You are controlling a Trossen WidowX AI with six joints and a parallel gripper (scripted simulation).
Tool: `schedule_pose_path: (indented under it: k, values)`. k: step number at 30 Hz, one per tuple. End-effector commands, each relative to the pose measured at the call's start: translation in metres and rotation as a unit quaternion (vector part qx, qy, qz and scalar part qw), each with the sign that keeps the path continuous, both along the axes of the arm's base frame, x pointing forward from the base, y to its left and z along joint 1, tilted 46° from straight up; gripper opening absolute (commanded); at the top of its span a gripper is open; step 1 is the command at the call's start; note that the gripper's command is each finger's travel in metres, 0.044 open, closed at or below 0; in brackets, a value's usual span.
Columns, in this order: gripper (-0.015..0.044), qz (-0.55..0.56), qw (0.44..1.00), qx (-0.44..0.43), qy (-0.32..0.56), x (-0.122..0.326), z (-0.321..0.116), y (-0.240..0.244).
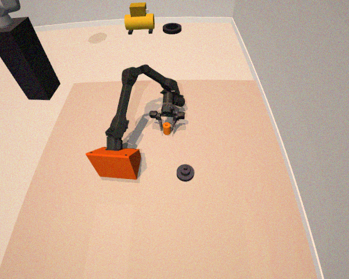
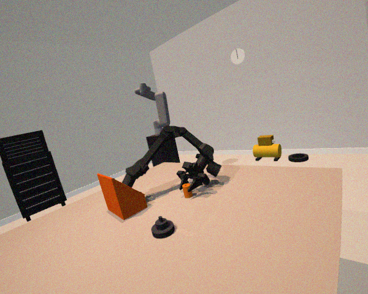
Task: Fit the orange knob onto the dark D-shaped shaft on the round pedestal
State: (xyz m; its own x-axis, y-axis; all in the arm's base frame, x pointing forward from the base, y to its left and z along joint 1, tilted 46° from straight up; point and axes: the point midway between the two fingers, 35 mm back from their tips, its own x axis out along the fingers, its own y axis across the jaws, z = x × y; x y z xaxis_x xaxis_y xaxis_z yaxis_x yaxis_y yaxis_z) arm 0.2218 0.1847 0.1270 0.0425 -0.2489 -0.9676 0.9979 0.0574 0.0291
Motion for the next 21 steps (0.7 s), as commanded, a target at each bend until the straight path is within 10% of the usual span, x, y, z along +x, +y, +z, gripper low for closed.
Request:
schedule_pose_path:
  k: [1,7,21]
  values:
    - [0.0286,0.0,1.0,0.0,0.0,0.0,0.0,0.0]
    - [0.044,0.0,1.0,0.0,0.0,0.0,0.0,0.0]
    - [0.044,0.0,1.0,-0.001,-0.001,0.002,0.052,-0.056]
